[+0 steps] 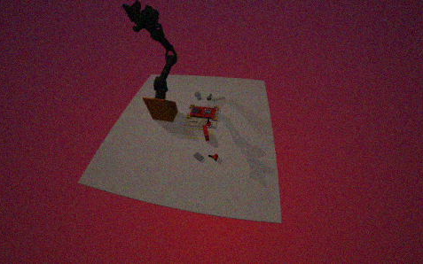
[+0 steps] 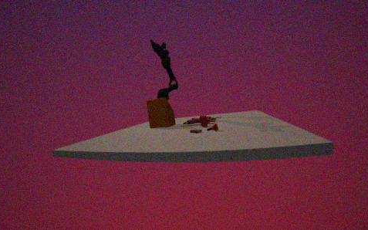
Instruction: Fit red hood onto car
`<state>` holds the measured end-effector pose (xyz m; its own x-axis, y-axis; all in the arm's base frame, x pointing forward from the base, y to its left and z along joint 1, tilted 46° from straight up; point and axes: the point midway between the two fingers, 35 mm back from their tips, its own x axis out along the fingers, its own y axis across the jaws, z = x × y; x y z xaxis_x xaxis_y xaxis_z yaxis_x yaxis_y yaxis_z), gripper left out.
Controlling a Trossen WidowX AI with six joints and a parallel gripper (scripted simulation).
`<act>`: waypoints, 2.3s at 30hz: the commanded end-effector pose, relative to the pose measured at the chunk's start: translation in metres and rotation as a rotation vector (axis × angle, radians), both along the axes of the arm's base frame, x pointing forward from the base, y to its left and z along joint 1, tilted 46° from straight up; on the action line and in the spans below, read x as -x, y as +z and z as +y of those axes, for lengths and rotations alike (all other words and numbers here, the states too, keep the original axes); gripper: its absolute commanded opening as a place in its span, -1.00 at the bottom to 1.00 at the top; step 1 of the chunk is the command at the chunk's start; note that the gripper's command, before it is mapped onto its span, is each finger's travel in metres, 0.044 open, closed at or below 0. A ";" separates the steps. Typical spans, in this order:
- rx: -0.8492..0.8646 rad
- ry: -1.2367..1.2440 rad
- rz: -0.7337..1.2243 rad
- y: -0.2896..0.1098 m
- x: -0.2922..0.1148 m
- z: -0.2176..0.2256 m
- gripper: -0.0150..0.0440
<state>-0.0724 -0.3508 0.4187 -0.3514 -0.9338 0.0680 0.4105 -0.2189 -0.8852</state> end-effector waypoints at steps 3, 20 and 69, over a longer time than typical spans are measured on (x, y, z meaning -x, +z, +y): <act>-0.123 0.159 -0.139 -0.048 -0.044 -0.044 -0.49; -0.639 0.502 -0.427 -0.218 -0.203 -0.083 -0.49; -2.158 -0.625 -0.859 -0.560 -0.406 0.257 -0.49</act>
<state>0.3287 -0.0895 -0.1438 0.0643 0.7136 -0.6976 0.9265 0.2169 0.3073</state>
